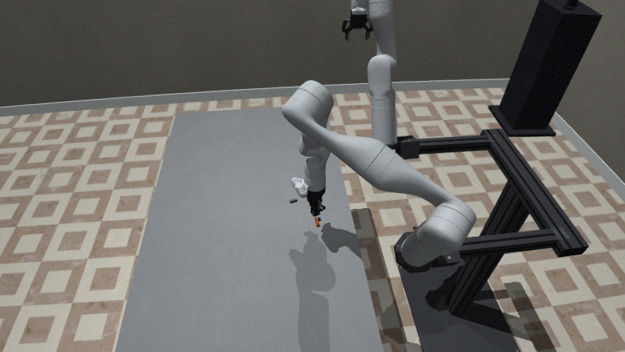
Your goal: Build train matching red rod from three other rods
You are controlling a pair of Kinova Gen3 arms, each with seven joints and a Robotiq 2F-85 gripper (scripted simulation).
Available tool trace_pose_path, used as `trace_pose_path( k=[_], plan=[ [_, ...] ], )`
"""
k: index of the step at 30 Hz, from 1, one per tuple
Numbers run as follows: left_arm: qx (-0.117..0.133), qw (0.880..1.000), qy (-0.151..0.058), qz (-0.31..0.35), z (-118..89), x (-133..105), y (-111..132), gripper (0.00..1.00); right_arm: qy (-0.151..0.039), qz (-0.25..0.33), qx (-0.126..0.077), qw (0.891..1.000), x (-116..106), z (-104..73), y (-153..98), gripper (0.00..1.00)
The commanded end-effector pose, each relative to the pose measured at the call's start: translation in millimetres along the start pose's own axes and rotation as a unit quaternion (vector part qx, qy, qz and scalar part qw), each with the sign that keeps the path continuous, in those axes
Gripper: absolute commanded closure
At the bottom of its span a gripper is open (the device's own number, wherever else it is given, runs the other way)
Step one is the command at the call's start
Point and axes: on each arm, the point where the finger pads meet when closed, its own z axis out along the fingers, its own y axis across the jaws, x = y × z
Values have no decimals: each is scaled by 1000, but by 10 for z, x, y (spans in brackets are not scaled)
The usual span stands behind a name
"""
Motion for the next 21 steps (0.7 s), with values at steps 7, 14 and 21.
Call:
trace_pose_path(
  k=[7,14,21],
  plan=[
    [0,1000,0,0,-151,4,4,827,-1,0,0,1000,-3,-5,-1,2],
    [0,1000,0,-1,-150,9,12,827,-1,0,0,1000,-3,-5,-1,2],
    [-2,1000,8,-29,-127,151,220,827,-1,0,0,1000,-3,-5,-1,2]
  ],
)
